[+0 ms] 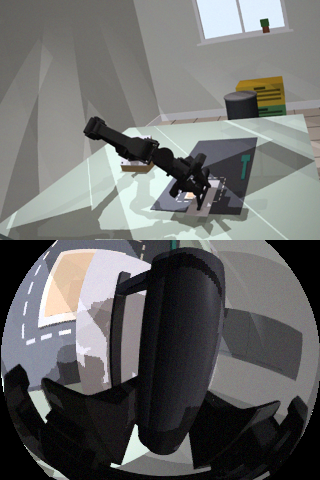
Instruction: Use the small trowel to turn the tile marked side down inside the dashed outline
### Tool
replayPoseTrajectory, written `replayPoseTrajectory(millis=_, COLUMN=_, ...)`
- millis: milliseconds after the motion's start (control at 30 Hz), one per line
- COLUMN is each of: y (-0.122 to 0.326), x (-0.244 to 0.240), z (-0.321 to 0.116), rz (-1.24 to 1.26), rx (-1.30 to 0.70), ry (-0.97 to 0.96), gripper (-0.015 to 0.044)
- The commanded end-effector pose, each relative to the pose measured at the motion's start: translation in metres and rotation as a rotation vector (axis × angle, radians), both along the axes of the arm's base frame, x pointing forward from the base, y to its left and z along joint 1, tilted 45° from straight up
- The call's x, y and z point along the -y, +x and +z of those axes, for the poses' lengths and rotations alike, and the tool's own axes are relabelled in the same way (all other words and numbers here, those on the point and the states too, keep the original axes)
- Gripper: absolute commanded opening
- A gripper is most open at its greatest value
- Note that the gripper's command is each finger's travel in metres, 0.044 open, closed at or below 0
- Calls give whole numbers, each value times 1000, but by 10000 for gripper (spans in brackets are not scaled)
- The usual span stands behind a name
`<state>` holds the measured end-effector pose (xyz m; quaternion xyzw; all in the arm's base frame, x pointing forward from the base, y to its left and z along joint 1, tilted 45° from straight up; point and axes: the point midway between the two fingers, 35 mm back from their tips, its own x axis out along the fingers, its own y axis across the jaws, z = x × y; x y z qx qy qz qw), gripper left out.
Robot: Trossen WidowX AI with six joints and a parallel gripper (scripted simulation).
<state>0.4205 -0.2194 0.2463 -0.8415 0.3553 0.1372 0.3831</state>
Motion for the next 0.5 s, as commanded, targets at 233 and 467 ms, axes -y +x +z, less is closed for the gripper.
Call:
replayPoseTrajectory(millis=233, y=-36, x=50, z=62, rz=54, rx=16, ry=-71, gripper=0)
replayPoseTrajectory(millis=467, y=-37, x=51, z=62, rz=55, rx=16, ry=-73, gripper=0)
